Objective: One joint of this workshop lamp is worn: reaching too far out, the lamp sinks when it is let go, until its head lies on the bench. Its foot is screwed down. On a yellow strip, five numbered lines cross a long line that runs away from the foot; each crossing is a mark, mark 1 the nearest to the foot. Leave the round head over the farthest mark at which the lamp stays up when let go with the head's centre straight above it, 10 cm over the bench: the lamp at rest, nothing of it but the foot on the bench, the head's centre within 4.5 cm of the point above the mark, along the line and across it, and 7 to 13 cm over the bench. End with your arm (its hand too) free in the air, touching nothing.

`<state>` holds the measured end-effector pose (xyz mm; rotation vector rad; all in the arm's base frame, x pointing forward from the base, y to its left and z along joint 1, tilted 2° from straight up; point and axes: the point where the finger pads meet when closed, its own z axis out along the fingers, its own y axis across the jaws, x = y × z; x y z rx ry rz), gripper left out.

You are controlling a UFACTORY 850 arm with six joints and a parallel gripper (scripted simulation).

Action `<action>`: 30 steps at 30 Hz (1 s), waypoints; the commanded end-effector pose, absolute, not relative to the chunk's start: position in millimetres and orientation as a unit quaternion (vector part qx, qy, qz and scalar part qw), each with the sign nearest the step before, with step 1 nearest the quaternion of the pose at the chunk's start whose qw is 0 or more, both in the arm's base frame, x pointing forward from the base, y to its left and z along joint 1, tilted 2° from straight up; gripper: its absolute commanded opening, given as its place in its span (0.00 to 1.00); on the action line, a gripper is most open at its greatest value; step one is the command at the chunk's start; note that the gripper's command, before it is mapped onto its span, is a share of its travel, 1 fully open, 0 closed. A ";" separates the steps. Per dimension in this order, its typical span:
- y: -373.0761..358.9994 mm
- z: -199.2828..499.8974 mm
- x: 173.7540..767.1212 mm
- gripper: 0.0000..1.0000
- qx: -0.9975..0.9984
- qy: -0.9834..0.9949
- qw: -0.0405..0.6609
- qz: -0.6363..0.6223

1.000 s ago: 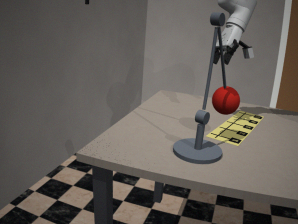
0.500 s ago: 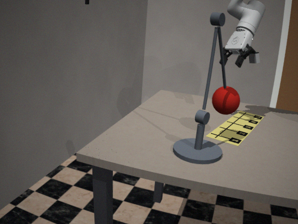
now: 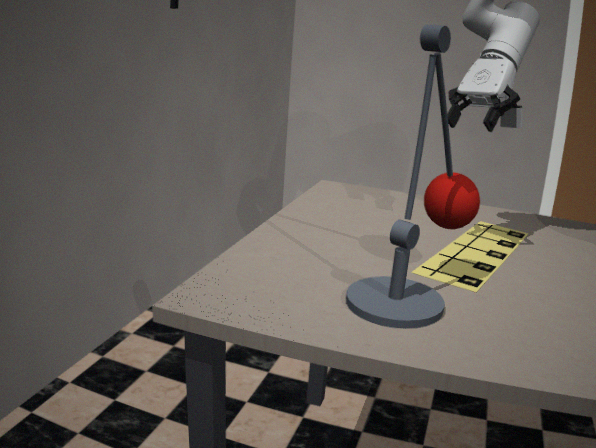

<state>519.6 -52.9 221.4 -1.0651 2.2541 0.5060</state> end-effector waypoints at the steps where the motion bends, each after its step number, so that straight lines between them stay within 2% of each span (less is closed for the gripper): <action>1: -26.0 235.0 522.1 1.00 -0.414 0.834 0.310 0.195; 20: 45.1 273.1 504.9 1.00 -0.472 0.775 0.361 0.215; 30: 53.5 274.6 512.7 1.00 -0.474 0.772 0.364 0.216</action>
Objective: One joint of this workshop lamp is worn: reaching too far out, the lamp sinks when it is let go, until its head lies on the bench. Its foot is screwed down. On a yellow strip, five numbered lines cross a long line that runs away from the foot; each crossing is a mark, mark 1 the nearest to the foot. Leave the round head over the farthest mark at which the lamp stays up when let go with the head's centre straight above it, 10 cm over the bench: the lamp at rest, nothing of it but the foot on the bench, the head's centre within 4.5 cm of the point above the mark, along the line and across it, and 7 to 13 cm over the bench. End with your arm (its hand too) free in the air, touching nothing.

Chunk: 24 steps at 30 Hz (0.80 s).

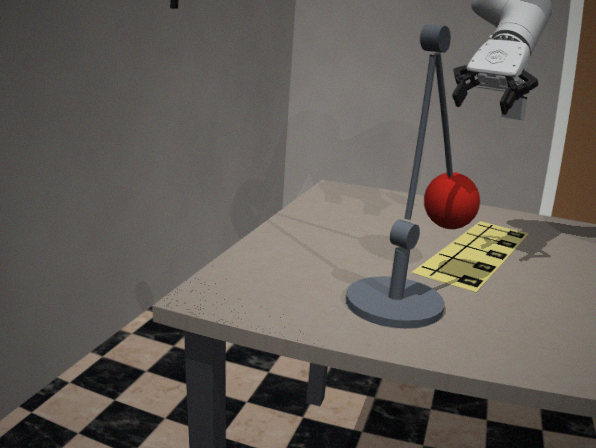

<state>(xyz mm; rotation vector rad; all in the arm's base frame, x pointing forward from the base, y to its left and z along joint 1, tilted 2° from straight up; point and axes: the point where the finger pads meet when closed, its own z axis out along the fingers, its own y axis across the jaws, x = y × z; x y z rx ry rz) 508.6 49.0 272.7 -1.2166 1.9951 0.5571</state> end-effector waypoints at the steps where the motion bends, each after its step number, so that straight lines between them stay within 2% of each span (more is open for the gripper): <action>1: 54.5 274.7 513.7 1.00 -0.475 0.771 0.365 0.216; 24: 86.6 250.1 532.5 1.00 -0.476 0.769 0.366 0.217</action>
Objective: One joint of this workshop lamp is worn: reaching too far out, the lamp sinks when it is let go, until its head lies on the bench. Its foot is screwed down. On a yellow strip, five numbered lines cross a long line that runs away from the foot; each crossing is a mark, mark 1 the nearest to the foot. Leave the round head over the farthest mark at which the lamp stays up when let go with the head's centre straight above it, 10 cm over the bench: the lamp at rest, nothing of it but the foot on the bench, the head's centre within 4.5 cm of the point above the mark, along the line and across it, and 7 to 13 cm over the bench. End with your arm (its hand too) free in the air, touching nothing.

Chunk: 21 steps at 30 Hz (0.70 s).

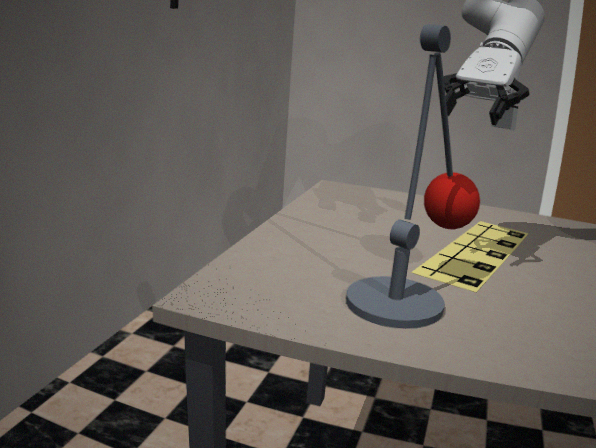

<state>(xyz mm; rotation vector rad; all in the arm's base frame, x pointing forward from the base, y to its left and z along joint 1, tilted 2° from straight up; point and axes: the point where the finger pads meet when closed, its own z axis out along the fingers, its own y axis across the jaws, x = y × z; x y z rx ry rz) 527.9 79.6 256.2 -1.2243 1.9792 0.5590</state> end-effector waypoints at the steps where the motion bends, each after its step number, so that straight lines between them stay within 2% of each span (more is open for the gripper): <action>1: 86.6 250.1 532.5 1.00 -0.476 0.769 0.366 0.217; 21: 114.2 225.6 546.7 1.00 -0.477 0.769 0.366 0.217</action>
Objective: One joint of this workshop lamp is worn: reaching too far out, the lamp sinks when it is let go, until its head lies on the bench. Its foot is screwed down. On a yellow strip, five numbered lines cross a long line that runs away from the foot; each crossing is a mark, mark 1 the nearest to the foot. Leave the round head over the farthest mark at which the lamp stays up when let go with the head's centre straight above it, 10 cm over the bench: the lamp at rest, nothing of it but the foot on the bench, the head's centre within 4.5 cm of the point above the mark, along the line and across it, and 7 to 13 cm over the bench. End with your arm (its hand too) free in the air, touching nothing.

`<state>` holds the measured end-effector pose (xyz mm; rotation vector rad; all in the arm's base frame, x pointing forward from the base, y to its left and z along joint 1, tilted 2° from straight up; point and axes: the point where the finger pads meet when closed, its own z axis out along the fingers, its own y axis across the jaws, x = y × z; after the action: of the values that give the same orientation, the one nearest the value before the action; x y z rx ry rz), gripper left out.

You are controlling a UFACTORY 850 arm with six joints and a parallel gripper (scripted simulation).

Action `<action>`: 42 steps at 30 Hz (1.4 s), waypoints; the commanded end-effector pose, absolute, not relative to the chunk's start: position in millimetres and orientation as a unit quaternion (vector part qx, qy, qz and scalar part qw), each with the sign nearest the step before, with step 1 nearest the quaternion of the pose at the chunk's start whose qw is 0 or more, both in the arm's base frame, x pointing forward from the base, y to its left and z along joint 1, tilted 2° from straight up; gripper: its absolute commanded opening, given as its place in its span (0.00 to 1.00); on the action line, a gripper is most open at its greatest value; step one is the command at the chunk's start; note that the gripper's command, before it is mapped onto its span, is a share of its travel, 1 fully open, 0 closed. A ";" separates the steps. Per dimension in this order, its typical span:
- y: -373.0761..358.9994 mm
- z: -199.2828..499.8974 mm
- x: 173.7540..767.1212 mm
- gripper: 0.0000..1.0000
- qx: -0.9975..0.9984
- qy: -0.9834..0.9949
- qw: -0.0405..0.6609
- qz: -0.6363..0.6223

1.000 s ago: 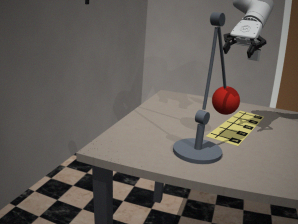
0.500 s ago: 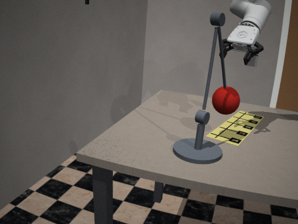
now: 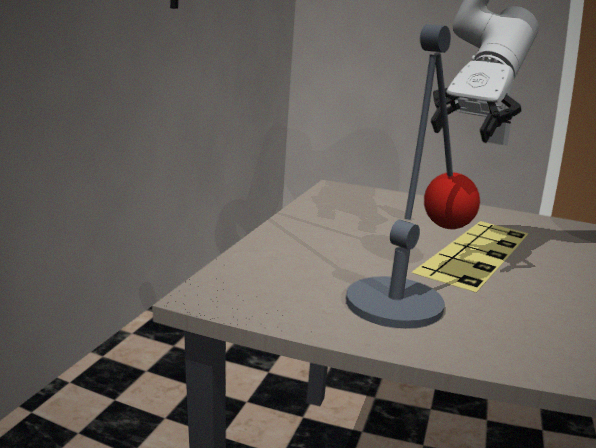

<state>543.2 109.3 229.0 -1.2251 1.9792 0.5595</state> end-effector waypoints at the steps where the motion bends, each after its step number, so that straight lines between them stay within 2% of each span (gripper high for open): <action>1: 115.8 224.1 547.6 1.00 -0.477 0.769 0.366 0.217; 32: 142.8 199.4 562.5 1.00 -0.477 0.769 0.367 0.217; 33: 142.7 199.5 562.4 0.00 -0.477 0.769 0.367 0.217; 42: 142.1 200.1 562.0 0.00 -0.477 0.769 0.367 0.217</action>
<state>561.5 142.3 199.0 -1.2248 1.9771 0.5585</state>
